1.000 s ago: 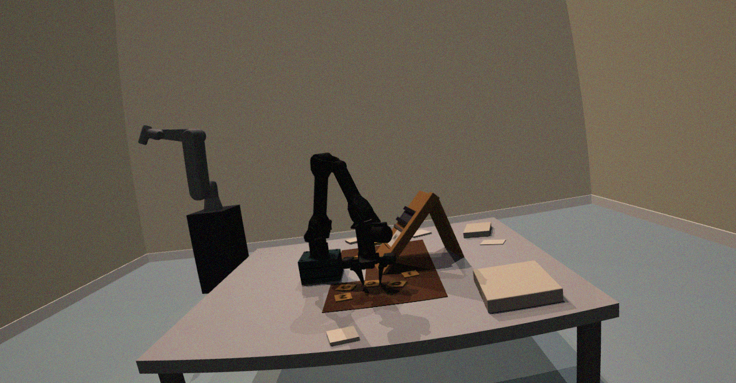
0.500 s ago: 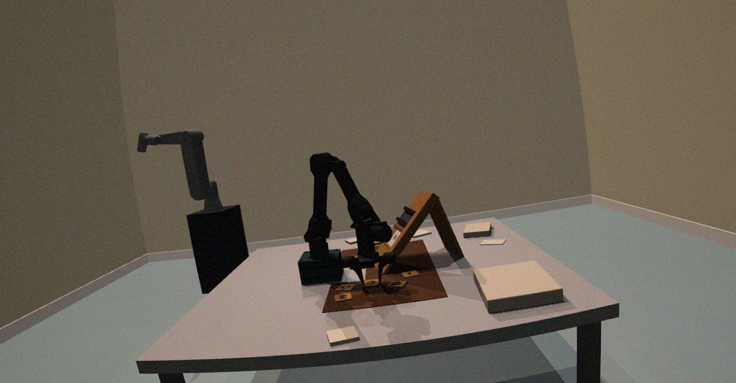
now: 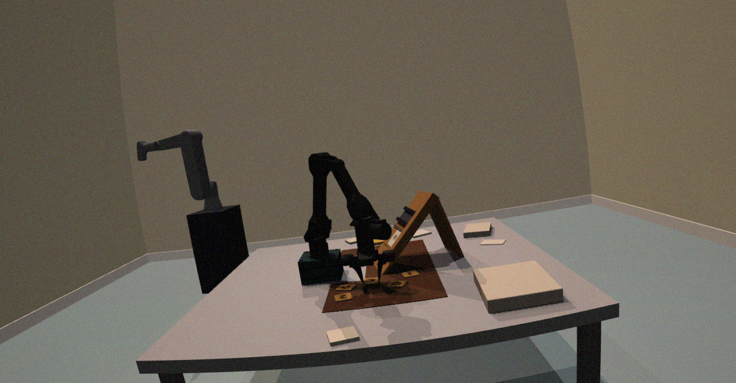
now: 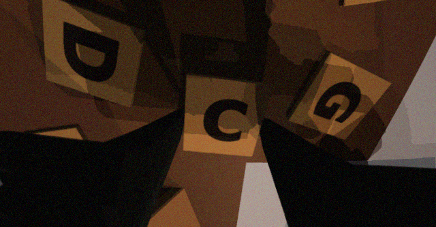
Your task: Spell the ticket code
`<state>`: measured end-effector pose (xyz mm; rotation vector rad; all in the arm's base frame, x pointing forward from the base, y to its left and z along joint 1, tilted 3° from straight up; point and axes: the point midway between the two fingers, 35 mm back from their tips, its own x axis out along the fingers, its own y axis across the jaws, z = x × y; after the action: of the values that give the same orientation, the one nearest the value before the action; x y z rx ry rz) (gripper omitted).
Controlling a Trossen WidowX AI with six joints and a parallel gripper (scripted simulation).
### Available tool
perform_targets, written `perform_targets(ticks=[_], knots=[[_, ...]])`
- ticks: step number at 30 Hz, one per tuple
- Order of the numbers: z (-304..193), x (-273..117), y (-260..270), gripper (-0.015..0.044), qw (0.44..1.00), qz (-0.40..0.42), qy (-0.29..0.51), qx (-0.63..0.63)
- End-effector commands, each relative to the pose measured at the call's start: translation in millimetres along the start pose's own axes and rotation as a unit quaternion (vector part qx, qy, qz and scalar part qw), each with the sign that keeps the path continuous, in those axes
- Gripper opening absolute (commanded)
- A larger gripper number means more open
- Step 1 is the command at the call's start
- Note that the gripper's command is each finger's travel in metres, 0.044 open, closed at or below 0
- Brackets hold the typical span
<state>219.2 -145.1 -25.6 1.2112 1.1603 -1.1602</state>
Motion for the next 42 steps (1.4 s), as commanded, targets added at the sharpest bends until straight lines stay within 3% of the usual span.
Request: perform_targets(ticks=[1,42], knots=[[0.2,-3.1,0.2,0.0000,1.000,0.001,-0.002,0.001],[-3.5,-19.5,-3.3,0.0000,1.000,0.001,-0.002,0.001]])
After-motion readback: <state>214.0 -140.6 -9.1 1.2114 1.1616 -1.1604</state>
